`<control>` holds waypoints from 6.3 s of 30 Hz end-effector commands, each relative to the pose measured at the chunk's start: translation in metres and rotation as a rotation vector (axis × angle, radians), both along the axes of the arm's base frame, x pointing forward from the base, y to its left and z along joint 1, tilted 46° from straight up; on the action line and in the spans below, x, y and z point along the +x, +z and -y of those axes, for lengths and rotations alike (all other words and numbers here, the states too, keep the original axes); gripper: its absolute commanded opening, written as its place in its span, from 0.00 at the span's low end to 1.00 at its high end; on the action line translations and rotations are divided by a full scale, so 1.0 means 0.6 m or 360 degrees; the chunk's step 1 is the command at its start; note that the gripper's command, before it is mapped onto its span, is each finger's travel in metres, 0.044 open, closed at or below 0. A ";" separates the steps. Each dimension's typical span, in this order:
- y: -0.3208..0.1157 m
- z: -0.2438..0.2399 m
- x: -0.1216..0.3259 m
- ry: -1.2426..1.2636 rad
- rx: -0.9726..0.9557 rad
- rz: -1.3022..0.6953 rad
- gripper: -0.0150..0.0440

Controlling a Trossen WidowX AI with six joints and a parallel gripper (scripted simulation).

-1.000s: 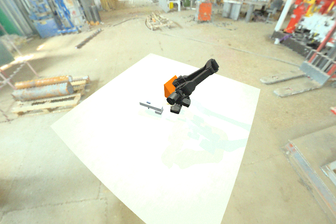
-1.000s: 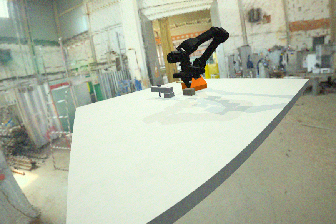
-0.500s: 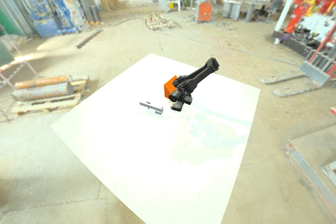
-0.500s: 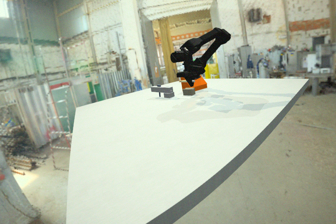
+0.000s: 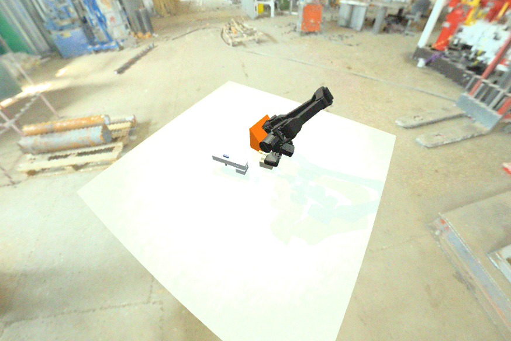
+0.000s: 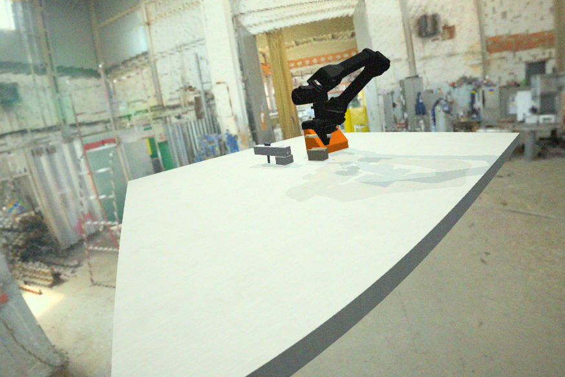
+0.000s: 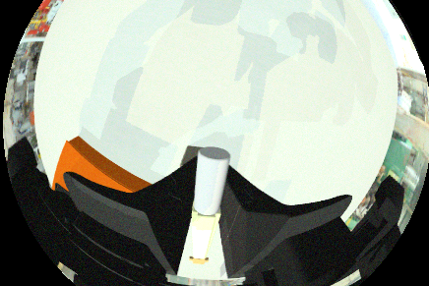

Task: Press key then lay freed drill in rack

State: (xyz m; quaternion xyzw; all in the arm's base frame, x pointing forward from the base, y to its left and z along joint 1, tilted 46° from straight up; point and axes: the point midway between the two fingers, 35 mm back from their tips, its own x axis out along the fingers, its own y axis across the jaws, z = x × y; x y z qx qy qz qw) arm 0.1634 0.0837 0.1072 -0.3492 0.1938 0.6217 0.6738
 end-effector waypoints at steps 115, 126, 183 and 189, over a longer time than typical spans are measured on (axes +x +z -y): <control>-0.062 -0.058 0.009 -0.0004 0.0009 -0.0005 0.25; -0.062 -0.058 0.009 -0.0004 0.0009 -0.0005 0.25; -0.062 -0.058 0.009 -0.0004 0.0009 -0.0005 0.25; -0.062 -0.058 0.009 -0.0004 0.0009 -0.0005 0.25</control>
